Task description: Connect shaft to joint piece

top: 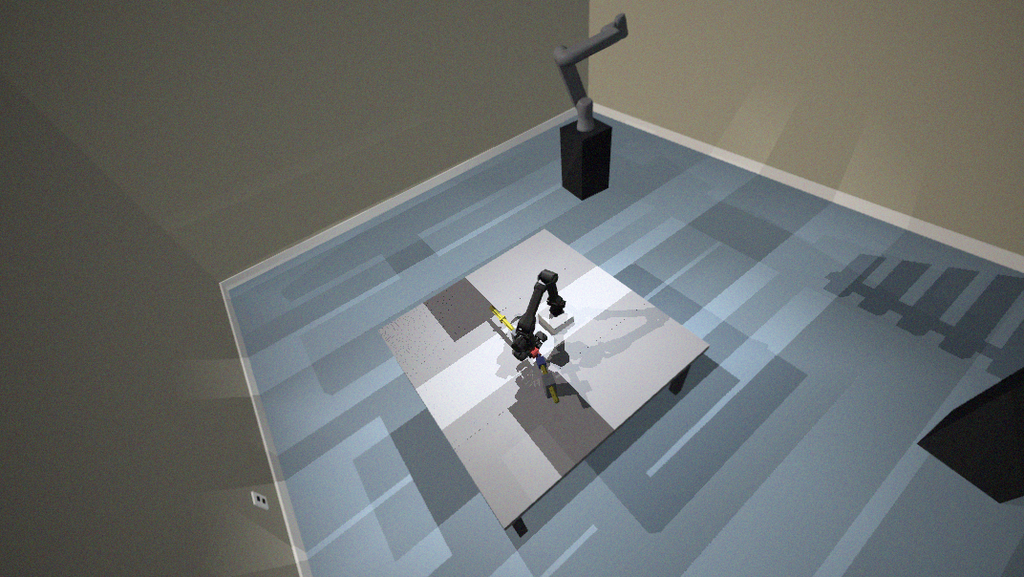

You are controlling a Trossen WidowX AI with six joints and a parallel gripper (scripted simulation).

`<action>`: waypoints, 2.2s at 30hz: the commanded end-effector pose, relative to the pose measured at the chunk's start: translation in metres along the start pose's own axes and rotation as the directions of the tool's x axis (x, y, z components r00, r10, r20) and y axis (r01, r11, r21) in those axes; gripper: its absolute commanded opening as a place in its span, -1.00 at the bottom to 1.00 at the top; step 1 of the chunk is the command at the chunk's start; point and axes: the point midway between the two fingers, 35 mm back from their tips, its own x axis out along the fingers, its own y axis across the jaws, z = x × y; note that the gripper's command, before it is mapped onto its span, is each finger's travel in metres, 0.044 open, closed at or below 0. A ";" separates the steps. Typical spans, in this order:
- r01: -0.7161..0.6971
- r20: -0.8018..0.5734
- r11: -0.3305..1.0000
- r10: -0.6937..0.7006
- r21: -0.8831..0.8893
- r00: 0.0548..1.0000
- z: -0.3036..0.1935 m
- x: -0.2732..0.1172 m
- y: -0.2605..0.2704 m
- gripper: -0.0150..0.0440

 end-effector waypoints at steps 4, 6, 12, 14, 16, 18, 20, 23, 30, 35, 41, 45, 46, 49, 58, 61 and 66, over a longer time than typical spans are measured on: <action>0.001 -0.002 1.000 -0.001 0.003 1.000 0.000 0.001 0.000 0.12; 0.001 -0.002 1.000 -0.001 0.003 1.000 0.000 0.001 0.000 0.12; 0.001 -0.002 1.000 -0.001 0.003 1.000 0.000 0.001 0.000 0.12; 0.001 -0.002 1.000 -0.001 0.003 1.000 0.000 0.001 0.000 0.12; 0.001 -0.002 1.000 -0.001 0.003 1.000 0.000 0.001 0.000 0.12; 0.001 -0.002 1.000 -0.001 0.003 1.000 0.000 0.001 0.000 0.12; 0.001 -0.002 1.000 -0.001 0.003 1.000 0.000 0.001 0.000 0.12; 0.001 -0.002 1.000 -0.001 0.003 1.000 0.000 0.001 0.000 0.12; 0.001 -0.002 1.000 -0.001 0.003 1.000 0.000 0.001 0.000 0.12; 0.001 -0.002 1.000 -0.001 0.003 1.000 0.000 0.001 0.000 0.12; 0.001 -0.002 1.000 -0.001 0.003 1.000 0.000 0.001 0.000 0.12; 0.001 -0.002 1.000 -0.001 0.003 1.000 0.000 0.001 0.000 0.12; 0.001 -0.002 1.000 -0.001 0.003 1.000 0.000 0.001 0.000 0.12; 0.000 0.000 1.000 0.000 0.000 1.000 0.000 0.000 0.000 0.04; 0.000 0.000 1.000 0.000 0.000 1.000 0.000 0.000 0.000 -0.26; 0.000 0.000 1.000 0.000 0.000 1.000 0.000 0.000 0.000 -0.49; 0.000 0.003 1.000 0.000 0.003 1.000 0.000 0.000 0.000 -0.49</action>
